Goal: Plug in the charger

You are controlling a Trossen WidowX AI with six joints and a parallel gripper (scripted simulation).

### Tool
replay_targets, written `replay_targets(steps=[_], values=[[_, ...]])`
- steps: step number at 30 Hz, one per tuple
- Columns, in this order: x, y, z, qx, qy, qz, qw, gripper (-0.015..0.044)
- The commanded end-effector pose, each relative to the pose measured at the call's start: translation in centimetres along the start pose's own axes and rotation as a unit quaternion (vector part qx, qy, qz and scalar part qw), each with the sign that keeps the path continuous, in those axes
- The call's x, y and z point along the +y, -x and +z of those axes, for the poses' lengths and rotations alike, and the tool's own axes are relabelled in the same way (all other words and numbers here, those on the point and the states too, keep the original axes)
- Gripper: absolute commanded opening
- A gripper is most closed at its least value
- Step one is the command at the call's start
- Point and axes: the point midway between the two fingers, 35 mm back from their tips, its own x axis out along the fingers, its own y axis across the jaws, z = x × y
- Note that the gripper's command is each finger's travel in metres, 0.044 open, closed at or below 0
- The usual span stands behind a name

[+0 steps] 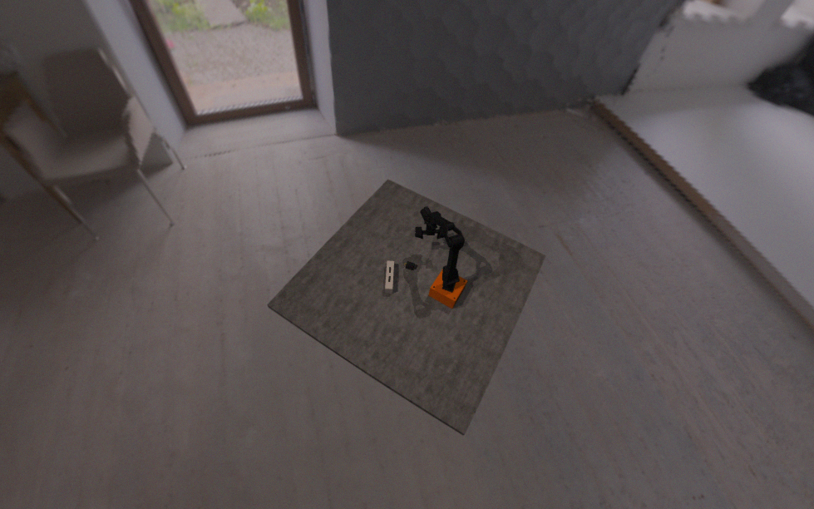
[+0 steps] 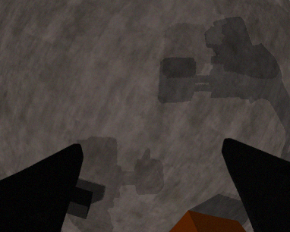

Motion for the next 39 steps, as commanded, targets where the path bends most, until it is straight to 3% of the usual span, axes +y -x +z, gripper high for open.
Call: replay_targets(steps=[1, 17, 39], values=[[1.6, -1.0, -1.6, 0.021, 0.071, 0.006, 0.997, 0.044], [7.1, -2.2, -6.6, 0.055, 0.319, 0.037, 0.945, 0.044], [11.7, -3.1, -14.1, 0.086, 0.581, 0.074, 0.806, 0.044]])
